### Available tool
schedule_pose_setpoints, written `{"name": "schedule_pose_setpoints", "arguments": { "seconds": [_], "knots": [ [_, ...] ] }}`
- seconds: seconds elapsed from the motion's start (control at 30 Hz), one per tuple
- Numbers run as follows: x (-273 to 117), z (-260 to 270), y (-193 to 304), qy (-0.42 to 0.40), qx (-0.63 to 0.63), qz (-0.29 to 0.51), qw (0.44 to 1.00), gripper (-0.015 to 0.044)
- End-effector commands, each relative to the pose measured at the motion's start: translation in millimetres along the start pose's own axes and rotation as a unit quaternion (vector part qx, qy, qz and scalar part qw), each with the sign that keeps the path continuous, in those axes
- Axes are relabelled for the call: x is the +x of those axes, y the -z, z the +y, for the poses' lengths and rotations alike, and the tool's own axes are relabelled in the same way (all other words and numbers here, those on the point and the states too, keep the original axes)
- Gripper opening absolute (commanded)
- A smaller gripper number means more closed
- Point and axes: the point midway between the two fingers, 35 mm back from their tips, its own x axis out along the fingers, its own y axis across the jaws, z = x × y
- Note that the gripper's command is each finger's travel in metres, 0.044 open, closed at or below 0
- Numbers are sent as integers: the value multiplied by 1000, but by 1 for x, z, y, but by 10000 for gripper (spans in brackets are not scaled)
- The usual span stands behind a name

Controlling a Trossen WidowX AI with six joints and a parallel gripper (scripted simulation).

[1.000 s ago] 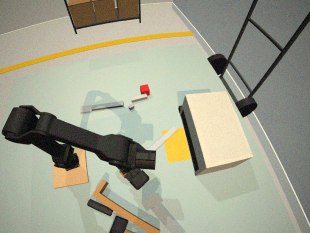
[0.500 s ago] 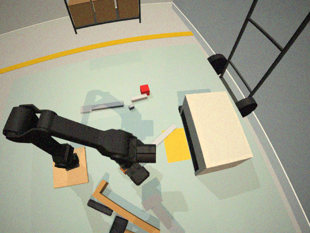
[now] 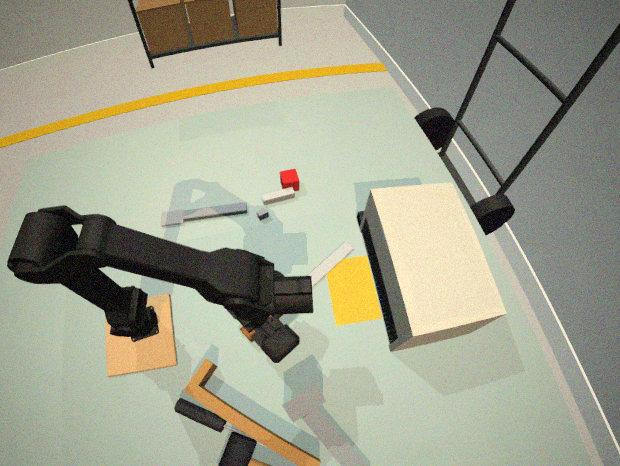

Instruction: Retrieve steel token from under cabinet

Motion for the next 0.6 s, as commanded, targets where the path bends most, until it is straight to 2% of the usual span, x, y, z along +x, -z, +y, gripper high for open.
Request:
{"name": "schedule_pose_setpoints", "arguments": {
  "seconds": [0.0,0.57],
  "knots": [
    [-1,2,-5,2,1,-3,1000,0],
    [-1,15,-17,1,1,-3,1000,0]
  ]
}}
